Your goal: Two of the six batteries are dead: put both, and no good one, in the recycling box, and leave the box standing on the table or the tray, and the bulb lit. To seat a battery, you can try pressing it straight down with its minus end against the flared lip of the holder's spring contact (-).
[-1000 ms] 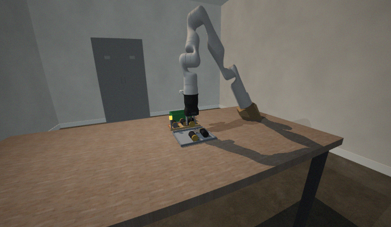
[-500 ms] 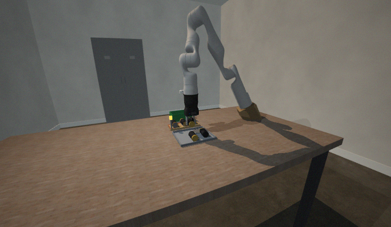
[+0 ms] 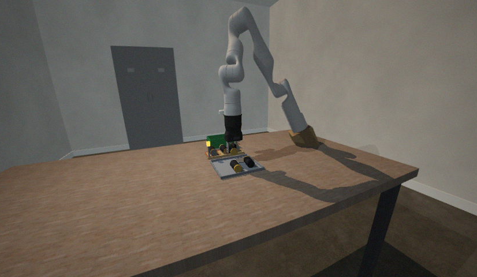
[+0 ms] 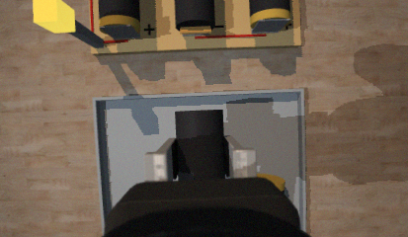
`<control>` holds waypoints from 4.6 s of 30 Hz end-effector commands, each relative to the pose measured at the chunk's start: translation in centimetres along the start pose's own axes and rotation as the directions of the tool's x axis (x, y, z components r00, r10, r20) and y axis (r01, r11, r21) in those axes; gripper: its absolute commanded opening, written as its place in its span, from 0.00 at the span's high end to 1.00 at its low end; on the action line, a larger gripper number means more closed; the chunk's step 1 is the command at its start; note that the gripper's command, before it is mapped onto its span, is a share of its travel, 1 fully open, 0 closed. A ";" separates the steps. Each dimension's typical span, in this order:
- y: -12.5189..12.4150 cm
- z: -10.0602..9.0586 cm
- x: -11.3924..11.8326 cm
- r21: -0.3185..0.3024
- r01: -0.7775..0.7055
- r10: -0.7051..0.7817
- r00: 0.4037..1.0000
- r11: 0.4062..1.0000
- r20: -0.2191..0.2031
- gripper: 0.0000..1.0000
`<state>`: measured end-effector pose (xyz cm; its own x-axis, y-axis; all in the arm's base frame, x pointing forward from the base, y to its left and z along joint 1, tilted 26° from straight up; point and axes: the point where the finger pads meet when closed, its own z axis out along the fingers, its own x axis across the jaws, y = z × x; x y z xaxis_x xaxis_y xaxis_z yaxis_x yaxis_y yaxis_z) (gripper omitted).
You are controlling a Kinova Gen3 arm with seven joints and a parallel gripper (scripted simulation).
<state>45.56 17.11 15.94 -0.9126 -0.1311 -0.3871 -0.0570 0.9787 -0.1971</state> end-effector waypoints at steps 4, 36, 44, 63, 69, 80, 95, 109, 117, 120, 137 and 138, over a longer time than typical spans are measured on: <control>0.0 -0.1 0.0 -0.001 0.000 0.000 1.000 1.000 0.001 0.43; 0.0 4.4 -0.1 -0.001 0.000 0.000 1.000 1.000 0.001 0.43; 0.0 4.4 -0.1 -0.001 0.000 0.000 1.000 1.000 0.001 0.43; 0.0 4.4 -0.1 -0.001 0.000 0.000 1.000 1.000 0.001 0.10; 0.0 4.4 -0.1 -0.001 0.000 0.000 1.000 1.000 0.001 0.10; 0.0 1.3 0.0 -0.001 0.000 0.000 1.000 1.000 0.001 0.10; 0.0 -2.1 0.0 -0.001 0.000 0.000 1.000 1.000 0.001 0.10; 0.0 -4.5 0.0 -0.001 0.000 0.000 1.000 1.000 0.001 0.10; 0.0 -7.7 0.0 -0.001 0.000 0.000 1.000 1.000 0.001 0.10; 0.0 -8.5 0.0 -0.001 0.000 0.000 1.000 1.000 0.001 0.10; -1.1 -8.6 -0.6 -0.001 0.000 0.000 1.000 1.000 0.001 0.10; -1.4 -8.6 -0.7 -0.001 0.000 0.000 1.000 1.000 0.001 0.10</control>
<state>42.49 17.77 23.90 -0.9124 -0.1403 -0.3844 -0.0662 0.9776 -0.1999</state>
